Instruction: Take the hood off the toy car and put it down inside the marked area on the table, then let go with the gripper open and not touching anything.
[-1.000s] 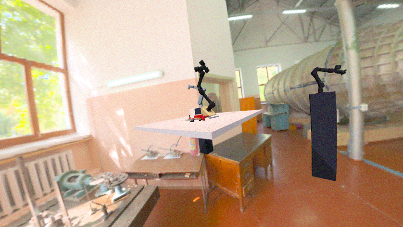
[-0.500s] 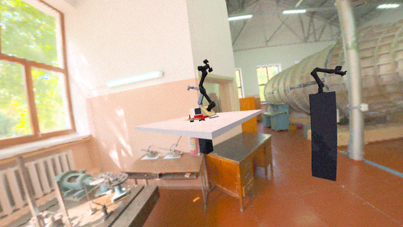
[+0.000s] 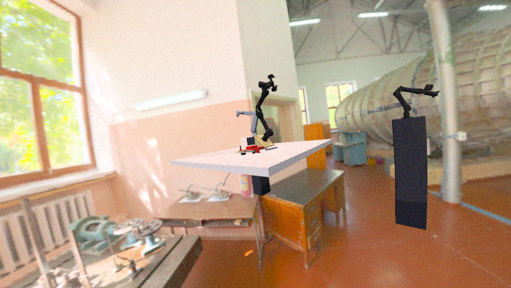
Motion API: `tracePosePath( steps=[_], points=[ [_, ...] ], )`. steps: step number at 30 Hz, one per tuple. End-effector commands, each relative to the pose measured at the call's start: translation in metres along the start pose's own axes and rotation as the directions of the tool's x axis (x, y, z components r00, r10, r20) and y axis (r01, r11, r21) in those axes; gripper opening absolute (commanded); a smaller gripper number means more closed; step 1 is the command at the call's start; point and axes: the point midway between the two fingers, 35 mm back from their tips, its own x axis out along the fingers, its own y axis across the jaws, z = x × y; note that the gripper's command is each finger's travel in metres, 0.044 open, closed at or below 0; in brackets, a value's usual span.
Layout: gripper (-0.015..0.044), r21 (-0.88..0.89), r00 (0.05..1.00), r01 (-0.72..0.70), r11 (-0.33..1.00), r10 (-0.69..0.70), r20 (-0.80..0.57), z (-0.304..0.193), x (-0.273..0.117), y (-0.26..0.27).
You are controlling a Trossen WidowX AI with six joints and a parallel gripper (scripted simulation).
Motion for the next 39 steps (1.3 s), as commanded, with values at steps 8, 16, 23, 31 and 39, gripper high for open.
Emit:
tracePosePath(
  steps=[8, 16, 23, 31, 39],
  points=[
    [0.044, 0.245, 0.983, 0.002, 0.97, 0.043, -0.179, -0.077, 0.02, 0.033],
    [0.044, 0.307, 0.934, 0.044, 0.951, 0.069, -0.349, -0.146, 0.028, 0.061],
    [0.044, 0.385, 0.868, 0.071, 0.92, 0.132, -0.478, -0.207, 0.02, 0.091],
    [0.044, 0.446, 0.786, 0.124, 0.886, 0.187, -0.59, -0.261, 0.0, 0.12],
    [0.044, 0.488, 0.637, 0.202, 0.849, 0.264, -0.724, -0.326, -0.036, 0.156]
  ],
)
